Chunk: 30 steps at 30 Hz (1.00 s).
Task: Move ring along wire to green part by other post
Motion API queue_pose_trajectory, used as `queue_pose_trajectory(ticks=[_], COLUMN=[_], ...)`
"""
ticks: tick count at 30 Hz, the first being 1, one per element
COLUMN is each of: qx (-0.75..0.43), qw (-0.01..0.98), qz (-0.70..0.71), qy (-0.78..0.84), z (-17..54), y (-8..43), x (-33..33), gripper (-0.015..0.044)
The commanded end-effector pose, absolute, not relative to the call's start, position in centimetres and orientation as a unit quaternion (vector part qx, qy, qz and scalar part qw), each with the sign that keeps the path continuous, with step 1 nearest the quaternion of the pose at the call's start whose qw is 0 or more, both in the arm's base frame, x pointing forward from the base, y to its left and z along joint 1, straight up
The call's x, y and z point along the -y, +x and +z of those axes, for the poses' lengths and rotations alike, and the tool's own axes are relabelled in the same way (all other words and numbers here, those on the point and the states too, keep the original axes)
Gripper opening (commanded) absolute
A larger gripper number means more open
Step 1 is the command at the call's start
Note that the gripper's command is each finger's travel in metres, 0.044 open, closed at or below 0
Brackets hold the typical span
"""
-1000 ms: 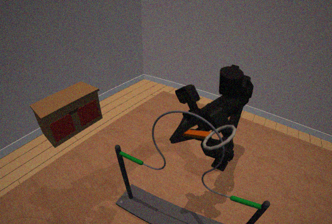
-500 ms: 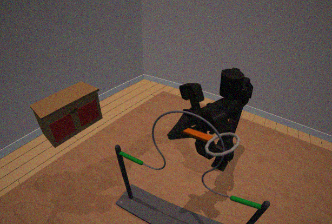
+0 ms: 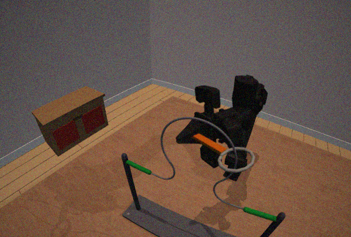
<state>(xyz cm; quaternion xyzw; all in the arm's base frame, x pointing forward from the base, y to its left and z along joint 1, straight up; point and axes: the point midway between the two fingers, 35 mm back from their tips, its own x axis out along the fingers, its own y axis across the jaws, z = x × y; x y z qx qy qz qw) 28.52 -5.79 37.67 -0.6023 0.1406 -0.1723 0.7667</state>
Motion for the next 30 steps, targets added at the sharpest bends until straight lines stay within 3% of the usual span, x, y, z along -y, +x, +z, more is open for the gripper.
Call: queue_pose_trajectory(ticks=[1,30], qx=[-0.134,-0.081], qw=[0.749,0.619], qz=[-0.180,-0.219], qy=[-0.623,-0.750], z=[37.8,39.3], y=[28.3,28.3], x=[5.9,5.9], gripper=[-0.0150,-0.0150])
